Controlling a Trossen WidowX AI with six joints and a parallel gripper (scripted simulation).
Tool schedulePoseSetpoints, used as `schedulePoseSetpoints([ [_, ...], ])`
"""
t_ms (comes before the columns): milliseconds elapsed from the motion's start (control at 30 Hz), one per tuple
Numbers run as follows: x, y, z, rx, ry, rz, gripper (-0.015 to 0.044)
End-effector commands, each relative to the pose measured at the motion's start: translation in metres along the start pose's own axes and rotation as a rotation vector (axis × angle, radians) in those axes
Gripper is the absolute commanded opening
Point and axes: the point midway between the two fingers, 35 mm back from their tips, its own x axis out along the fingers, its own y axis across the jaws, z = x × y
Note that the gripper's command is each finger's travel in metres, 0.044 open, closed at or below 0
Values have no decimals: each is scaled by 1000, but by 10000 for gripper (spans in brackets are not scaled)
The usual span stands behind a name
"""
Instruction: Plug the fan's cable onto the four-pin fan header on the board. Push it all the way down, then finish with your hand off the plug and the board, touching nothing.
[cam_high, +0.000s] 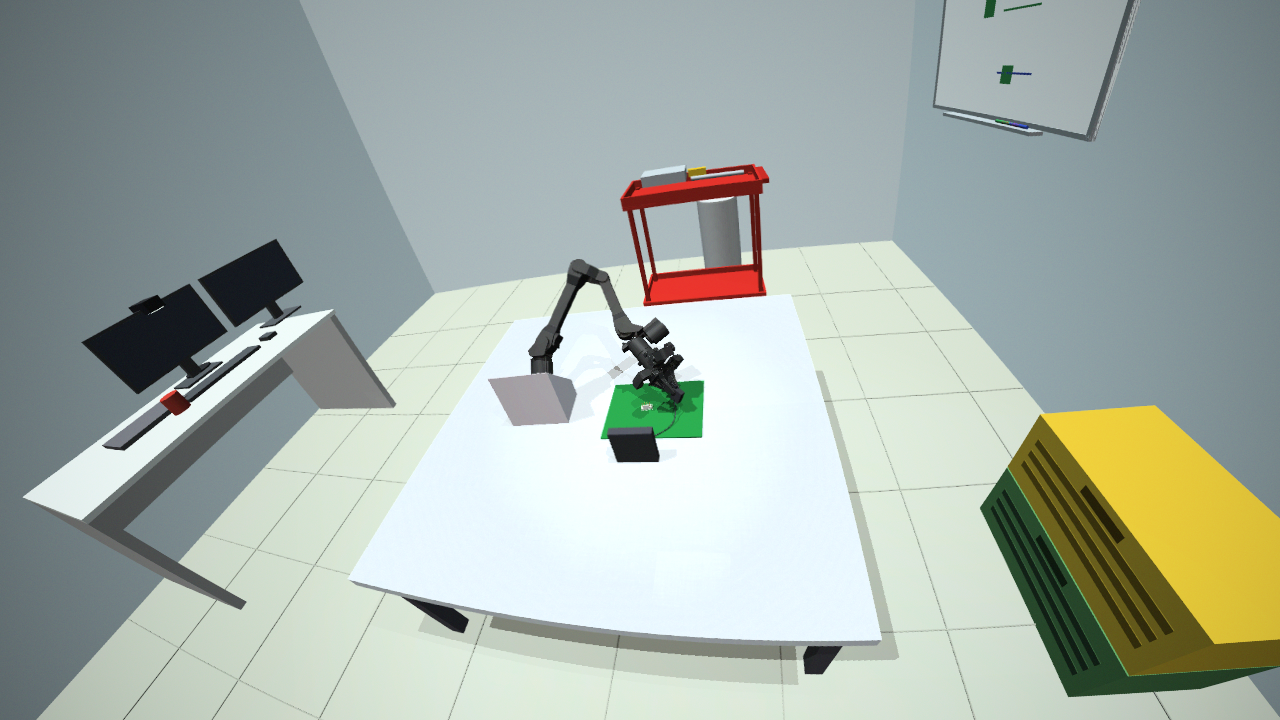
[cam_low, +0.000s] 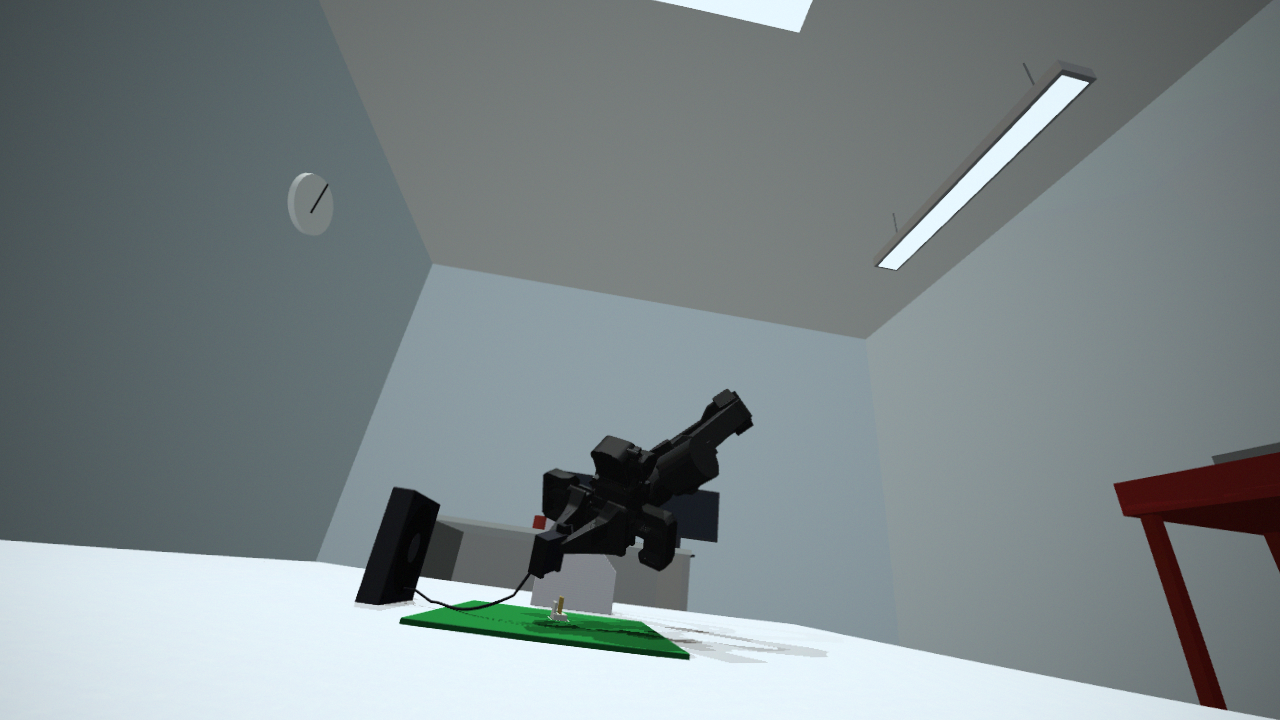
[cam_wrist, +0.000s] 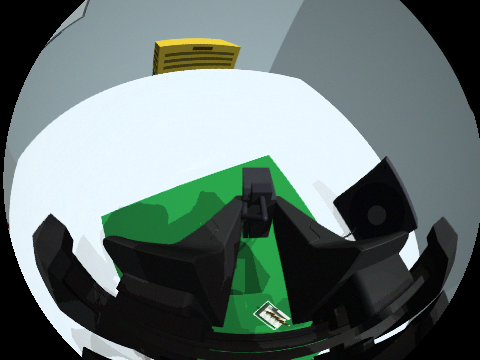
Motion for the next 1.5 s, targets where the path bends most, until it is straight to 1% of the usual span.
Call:
schedulePoseSetpoints([
  [0, -3, 1, -1, 13, -30, 7, 0],
  [733, -25, 4, 0, 106, -211, 67, 0],
  [1467, -53, 3, 2, 224, -373, 150, 0],
])
